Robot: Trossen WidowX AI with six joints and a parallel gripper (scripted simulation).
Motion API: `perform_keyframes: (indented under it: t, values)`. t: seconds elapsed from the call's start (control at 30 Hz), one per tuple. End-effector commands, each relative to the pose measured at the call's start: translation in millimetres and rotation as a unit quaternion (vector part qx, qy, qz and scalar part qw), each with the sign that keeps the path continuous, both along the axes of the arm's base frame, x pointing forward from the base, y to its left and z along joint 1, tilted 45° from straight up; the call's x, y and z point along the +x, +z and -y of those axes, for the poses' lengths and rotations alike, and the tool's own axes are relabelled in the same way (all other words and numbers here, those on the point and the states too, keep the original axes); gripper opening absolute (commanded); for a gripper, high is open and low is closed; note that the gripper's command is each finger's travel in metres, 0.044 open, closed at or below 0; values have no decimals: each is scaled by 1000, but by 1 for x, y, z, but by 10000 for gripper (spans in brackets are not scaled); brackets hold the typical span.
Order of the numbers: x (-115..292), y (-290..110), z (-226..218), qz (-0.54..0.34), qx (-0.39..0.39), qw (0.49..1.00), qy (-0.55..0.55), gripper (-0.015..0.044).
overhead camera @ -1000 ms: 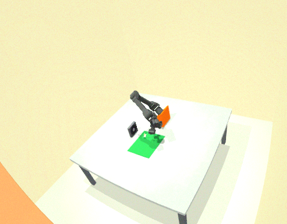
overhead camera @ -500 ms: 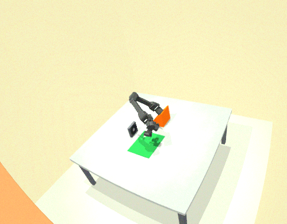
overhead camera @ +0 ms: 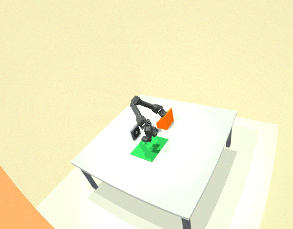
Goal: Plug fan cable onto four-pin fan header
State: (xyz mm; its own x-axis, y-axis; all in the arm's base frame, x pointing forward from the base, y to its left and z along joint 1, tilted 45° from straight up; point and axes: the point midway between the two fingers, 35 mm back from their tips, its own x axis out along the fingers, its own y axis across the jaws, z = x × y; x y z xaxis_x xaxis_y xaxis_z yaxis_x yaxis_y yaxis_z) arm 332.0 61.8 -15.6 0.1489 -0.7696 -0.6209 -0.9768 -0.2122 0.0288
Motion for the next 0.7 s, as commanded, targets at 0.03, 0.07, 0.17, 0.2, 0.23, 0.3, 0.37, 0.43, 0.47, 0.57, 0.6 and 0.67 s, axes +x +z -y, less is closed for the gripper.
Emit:
perform_keyframes:
  t: [0.03, 0.07, 0.17, 0.2, 0.23, 0.3, 0.37, 0.43, 0.47, 0.57, 0.6, 0.67]
  values:
    - [15, 4, 4, 15, 11, 1000, -21, 0]
    - [17, 6, 4, 18, 13, 999, -24, 0]
    - [26, 9, 7, 26, 19, 999, -34, 0]
    - [28, 11, 7, 29, 20, 999, -37, 0]
    - [31, 12, 8, 32, 22, 998, -40, 0]
    - [36, 14, 10, 38, 26, 998, -46, 0]
    - [41, 17, 12, 44, 29, 997, -53, 0]
    - [47, 20, 14, 50, 33, 996, -59, 0]
    - [49, 21, 15, 53, 34, 996, -62, 0]
    - [57, 26, 19, 62, 40, 995, -71, 0]
    - [59, 27, 20, 65, 41, 994, -74, 0]
    - [64, 30, 23, 71, 44, 993, -81, 0]
